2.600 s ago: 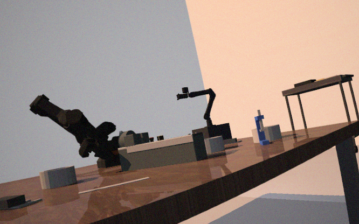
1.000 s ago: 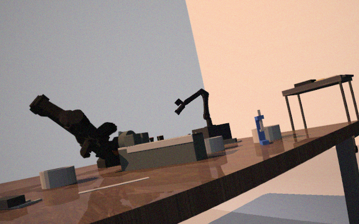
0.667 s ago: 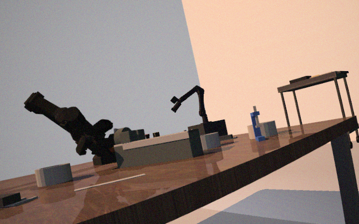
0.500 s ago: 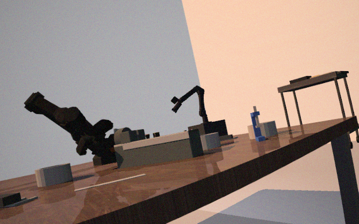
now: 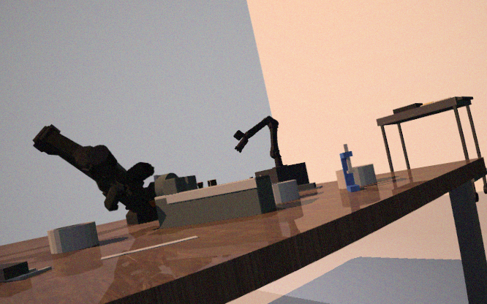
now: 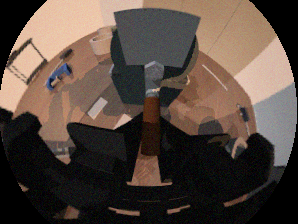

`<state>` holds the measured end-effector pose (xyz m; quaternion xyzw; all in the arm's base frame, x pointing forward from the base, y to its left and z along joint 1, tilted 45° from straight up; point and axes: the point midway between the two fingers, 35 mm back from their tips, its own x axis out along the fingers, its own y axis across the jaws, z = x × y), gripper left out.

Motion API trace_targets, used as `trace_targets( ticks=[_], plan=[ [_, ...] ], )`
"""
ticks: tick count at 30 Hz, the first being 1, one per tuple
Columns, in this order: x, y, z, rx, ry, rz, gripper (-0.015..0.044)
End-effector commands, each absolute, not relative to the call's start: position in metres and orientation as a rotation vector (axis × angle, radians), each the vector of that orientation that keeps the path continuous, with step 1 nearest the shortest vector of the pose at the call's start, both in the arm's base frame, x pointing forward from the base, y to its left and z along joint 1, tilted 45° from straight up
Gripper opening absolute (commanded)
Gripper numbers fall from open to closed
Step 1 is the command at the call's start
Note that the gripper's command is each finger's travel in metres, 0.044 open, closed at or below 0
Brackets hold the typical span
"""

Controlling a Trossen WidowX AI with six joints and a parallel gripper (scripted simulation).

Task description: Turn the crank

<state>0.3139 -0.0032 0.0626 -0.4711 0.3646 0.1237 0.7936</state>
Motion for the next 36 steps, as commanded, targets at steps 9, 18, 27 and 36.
trace_targets(
  ticks=[9, 18, 27, 36],
  plan=[
    [0.308, 0.002, 0.055, -1.011, 0.796, 0.291, 0.0000],
    [0.306, 0.004, 0.054, -1.011, 0.796, 0.291, 0.0000],
    [0.303, 0.008, 0.054, -1.010, 0.797, 0.291, 0.0000],
    [0.298, 0.016, 0.054, -1.010, 0.797, 0.292, 0.0000]
  ],
)
